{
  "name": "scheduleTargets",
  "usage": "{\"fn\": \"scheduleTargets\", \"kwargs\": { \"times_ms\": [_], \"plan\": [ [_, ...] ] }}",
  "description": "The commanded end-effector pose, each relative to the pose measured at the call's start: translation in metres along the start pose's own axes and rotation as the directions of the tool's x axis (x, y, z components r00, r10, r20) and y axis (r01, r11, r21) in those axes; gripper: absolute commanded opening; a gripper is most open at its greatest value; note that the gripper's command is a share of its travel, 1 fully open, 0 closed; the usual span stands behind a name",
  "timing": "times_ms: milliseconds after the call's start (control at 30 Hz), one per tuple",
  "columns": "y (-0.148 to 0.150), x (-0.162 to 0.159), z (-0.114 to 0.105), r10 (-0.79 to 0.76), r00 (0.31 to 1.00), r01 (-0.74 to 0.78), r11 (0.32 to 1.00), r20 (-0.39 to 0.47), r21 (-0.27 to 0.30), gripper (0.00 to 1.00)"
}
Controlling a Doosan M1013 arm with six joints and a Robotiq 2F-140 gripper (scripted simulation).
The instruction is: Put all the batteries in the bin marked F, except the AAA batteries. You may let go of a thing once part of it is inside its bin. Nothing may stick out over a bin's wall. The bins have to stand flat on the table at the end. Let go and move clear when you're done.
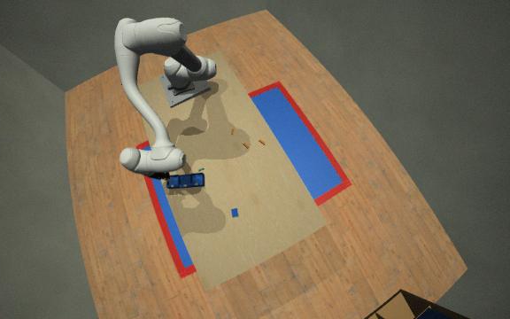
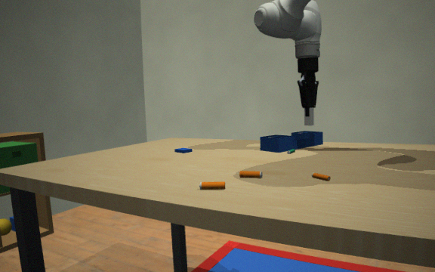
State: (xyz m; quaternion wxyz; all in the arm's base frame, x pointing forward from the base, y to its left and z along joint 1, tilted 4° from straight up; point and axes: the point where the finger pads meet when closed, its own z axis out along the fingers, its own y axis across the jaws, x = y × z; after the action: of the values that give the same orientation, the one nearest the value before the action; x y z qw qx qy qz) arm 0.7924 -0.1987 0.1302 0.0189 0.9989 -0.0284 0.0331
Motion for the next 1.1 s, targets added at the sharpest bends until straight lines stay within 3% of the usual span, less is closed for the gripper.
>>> {"fn": "scheduleTargets", "kwargs": {
  "times_ms": [0,267,900,1067],
  "plan": [
    [0.0,0.002,-0.004,-0.003,1.0,0.003,1.0,-0.003,0.002,0.15],
    [0.0,0.002,-0.004,-0.003,1.0,0.003,1.0,-0.003,0.002,0.15],
    [-0.082,0.018,-0.004,-0.003,1.0,0.003,1.0,-0.003,0.002,0.15],
    [-0.082,0.018,-0.004,-0.003,1.0,0.003,1.0,-0.003,0.002,0.15]
  ]
}}
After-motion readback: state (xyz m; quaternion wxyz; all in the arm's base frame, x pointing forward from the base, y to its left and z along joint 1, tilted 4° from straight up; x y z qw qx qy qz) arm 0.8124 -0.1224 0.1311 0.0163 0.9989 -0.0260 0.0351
